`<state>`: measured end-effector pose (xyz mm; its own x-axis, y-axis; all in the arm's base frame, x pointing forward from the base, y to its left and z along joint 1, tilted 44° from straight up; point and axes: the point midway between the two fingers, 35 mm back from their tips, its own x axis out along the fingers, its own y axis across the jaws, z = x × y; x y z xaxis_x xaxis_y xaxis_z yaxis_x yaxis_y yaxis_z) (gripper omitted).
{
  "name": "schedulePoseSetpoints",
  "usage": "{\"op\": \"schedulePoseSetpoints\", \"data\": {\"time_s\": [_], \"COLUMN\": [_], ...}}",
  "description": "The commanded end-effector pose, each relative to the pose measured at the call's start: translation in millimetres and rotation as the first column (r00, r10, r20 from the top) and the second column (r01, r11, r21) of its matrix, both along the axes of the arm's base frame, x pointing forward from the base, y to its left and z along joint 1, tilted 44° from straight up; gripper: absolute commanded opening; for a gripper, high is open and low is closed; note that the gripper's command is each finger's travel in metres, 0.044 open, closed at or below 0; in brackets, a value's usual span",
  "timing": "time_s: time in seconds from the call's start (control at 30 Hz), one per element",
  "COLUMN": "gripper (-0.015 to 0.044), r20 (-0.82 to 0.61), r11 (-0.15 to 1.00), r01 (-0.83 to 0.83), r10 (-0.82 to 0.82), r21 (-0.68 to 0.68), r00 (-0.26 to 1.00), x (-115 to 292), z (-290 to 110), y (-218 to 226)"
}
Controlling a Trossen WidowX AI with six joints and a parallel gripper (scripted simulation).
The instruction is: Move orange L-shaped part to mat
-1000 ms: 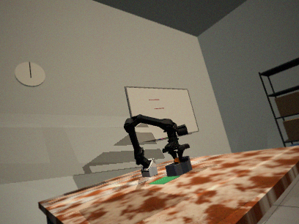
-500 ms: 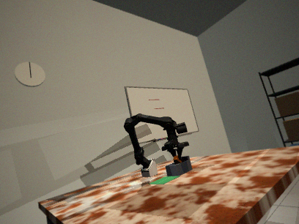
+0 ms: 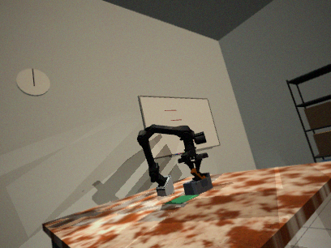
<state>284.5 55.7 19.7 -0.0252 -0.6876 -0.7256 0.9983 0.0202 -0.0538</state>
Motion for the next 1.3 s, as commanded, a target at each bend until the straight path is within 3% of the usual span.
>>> {"op": "schedulePoseSetpoints", "data": {"time_s": [0.0, 0.83, 1.27], "gripper": [0.0000, 0.0000, 0.0000], "r20": [0.003, 0.002, 0.002], "r11": [1.000, 1.000, 1.000], "r01": [0.007, 0.006, 0.006], "r10": [-0.007, -0.006, -0.006], "r21": [0.010, 0.011, 0.010], "r00": [1.000, 1.000, 1.000], "x": [0.3, 1.2, 1.0], "z": [4.7, 33.8, 45.6], "y": [6.2, 33.6, 21.9]}}
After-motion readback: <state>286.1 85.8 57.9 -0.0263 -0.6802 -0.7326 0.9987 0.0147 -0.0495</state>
